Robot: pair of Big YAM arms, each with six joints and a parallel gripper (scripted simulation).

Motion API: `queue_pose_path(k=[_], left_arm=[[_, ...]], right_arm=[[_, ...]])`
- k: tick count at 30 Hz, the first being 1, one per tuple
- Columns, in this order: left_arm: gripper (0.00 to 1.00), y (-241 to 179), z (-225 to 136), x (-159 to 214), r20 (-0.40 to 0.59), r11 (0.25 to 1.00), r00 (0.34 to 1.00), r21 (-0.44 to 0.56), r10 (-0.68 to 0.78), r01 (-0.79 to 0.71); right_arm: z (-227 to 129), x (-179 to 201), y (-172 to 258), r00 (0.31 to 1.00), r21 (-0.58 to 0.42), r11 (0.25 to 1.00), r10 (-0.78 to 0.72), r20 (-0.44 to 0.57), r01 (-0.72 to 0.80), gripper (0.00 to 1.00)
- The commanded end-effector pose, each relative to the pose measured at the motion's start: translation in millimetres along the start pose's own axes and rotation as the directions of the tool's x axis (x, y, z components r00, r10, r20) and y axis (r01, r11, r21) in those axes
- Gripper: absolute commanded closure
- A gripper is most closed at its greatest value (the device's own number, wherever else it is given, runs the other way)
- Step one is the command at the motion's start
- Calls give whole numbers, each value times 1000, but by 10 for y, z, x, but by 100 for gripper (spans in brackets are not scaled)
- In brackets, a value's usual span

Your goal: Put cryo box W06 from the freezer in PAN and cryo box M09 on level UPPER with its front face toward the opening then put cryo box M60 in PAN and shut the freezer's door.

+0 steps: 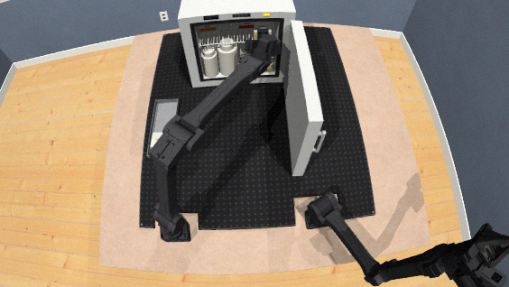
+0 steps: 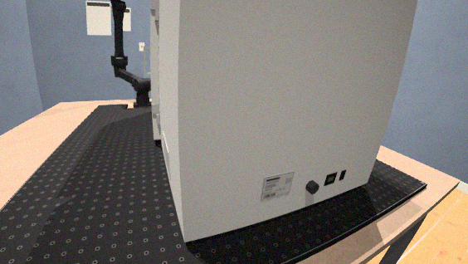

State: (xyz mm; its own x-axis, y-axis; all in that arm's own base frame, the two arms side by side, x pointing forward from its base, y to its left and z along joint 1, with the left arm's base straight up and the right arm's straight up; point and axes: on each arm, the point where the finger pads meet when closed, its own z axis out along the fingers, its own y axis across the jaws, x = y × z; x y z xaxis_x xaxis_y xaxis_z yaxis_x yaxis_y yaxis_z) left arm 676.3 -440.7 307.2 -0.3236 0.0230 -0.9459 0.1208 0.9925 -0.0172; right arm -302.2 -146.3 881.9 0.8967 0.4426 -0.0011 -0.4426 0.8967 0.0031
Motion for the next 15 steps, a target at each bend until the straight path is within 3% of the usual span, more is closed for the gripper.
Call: queue_pose_path(k=[1, 2, 5, 15], left_arm=[[0, -14, 98, -208, 24, 1000, 1000, 1, 0, 0], [0, -9, 124, 95, -18, 1000, 999, -3, 26, -26], [0, -15, 124, -210, 25, 1000, 1000, 1, 0, 0], [0, -18, 185, -205, 23, 1000, 1000, 2, 1, -1]], right_arm=[[34, 144, 5, 999, -3, 1000, -11, -31, 11, 100], [34, 144, 5, 999, -3, 1000, -11, -31, 11, 100], [34, 144, 5, 999, -3, 1000, -11, -31, 11, 100], [34, 144, 5, 999, -3, 1000, -11, -31, 11, 100]])
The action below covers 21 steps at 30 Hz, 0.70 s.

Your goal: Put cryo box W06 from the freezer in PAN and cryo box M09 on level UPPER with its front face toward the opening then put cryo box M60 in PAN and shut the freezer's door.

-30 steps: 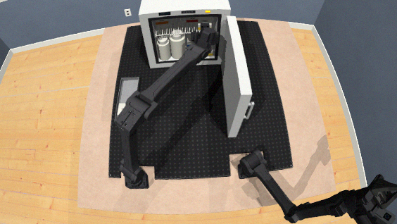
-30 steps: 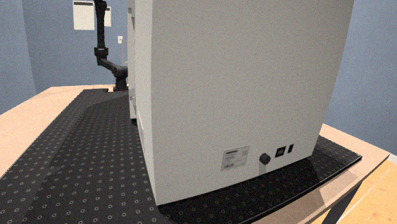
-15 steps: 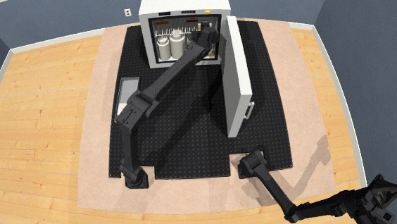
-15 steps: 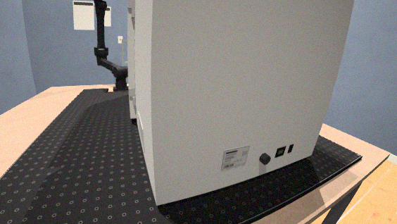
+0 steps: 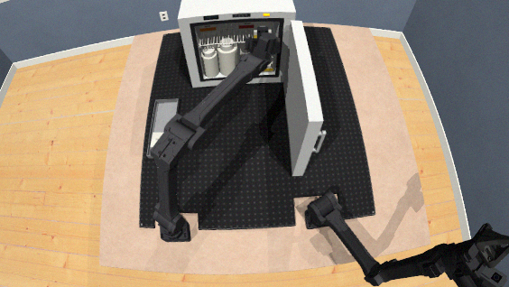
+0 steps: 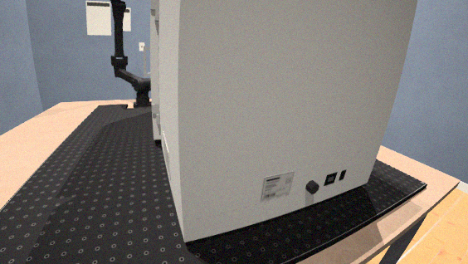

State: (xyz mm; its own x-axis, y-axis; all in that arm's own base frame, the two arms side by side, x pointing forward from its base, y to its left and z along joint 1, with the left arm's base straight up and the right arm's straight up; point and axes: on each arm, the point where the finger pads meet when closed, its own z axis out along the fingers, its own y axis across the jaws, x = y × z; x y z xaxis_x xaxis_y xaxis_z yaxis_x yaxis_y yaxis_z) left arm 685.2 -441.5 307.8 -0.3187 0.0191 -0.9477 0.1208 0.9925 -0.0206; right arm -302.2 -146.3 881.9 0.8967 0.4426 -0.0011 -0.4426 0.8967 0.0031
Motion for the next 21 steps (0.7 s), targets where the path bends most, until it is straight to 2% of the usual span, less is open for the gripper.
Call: queue_pose_path(k=[1, 20, 21], left_arm=[[0, -24, 113, -110, 9, 1000, 1000, 0, 10, -10], [0, -32, 198, -197, 19, 1000, 1000, 3, 4, -4], [0, 19, 245, 87, -22, 1000, 999, -7, 27, -27]], right_arm=[[34, 144, 5, 999, -3, 1000, -11, -31, 11, 100], [34, 144, 5, 999, -3, 1000, -11, -31, 11, 100], [34, 144, 5, 999, -3, 1000, -11, -31, 11, 100]])
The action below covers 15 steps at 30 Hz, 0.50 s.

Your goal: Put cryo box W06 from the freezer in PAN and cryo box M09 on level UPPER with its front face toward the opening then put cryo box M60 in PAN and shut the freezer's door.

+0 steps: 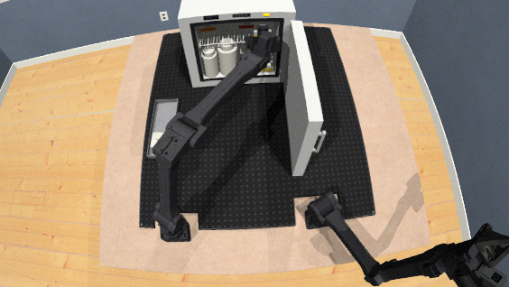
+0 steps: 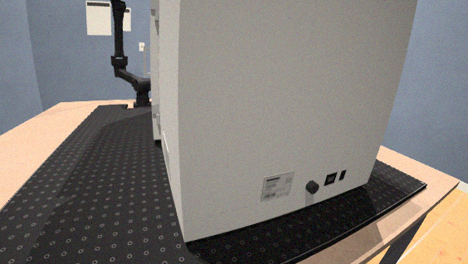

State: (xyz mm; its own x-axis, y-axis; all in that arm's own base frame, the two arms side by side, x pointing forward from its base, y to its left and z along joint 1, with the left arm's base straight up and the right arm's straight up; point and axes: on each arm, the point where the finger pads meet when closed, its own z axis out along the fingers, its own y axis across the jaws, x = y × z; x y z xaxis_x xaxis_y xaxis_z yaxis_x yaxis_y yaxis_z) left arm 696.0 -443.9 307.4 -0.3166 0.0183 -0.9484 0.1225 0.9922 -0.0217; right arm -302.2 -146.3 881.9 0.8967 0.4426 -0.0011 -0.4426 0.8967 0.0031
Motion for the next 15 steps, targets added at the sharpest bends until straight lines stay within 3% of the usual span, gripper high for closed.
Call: queue_pose_path(k=[1, 2, 15], left_arm=[[0, 28, 139, -7, -7, 1000, 1000, -7, 17, -17], [0, 21, 130, -168, 16, 1000, 1000, -4, 4, -4], [0, 1, 195, -190, 17, 1000, 1000, -2, 5, -5]], right_arm=[[34, 144, 5, 999, -3, 1000, -11, -31, 11, 100], [34, 144, 5, 999, -3, 1000, -11, -31, 11, 100], [34, 144, 5, 999, -3, 1000, -11, -31, 11, 100]])
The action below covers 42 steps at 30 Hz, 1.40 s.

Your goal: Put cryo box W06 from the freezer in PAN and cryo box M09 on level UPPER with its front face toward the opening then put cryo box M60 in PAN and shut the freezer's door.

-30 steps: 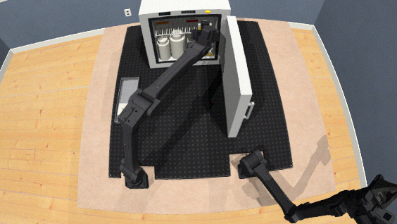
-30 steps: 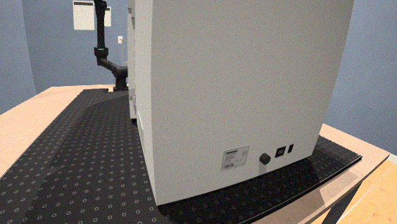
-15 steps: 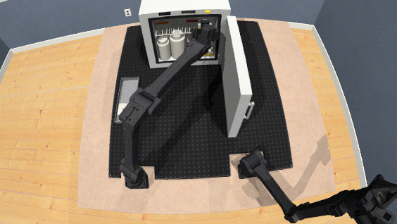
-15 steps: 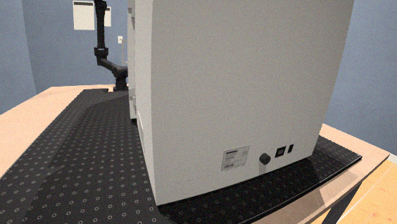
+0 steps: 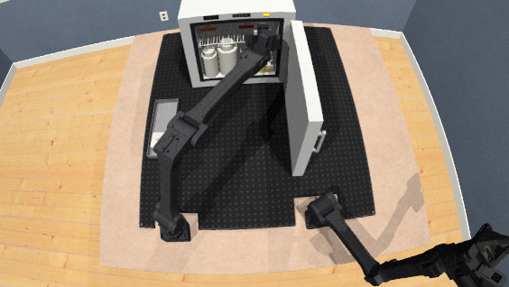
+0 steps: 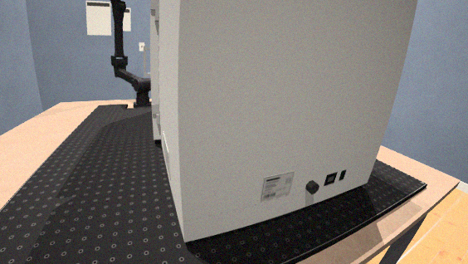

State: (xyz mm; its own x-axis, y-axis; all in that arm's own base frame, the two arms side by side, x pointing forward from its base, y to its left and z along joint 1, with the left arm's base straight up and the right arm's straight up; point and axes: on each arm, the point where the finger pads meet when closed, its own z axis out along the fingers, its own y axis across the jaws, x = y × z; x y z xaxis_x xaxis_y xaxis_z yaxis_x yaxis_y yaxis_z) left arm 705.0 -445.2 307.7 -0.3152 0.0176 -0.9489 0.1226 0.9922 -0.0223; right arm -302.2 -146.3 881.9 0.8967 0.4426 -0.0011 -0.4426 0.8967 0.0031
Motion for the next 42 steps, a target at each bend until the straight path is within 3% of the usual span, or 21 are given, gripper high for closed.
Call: queue_pose_path(k=[1, 2, 5, 42], left_arm=[[0, 2, 110, -157, 15, 1000, 1000, -2, 5, -5], [0, 59, 161, 140, -29, 1000, 999, -12, 28, -29], [0, 27, 144, -169, 16, 1000, 1000, -4, 4, -4], [0, 3, 329, -230, 16, 1000, 1000, -1, 6, -6]], right_arm=[[34, 144, 5, 999, -3, 1000, -11, -31, 11, 100], [34, 144, 5, 999, -3, 1000, -11, -31, 11, 100], [34, 144, 5, 999, -3, 1000, -11, -31, 11, 100], [34, 144, 5, 999, -3, 1000, -11, -31, 11, 100]])
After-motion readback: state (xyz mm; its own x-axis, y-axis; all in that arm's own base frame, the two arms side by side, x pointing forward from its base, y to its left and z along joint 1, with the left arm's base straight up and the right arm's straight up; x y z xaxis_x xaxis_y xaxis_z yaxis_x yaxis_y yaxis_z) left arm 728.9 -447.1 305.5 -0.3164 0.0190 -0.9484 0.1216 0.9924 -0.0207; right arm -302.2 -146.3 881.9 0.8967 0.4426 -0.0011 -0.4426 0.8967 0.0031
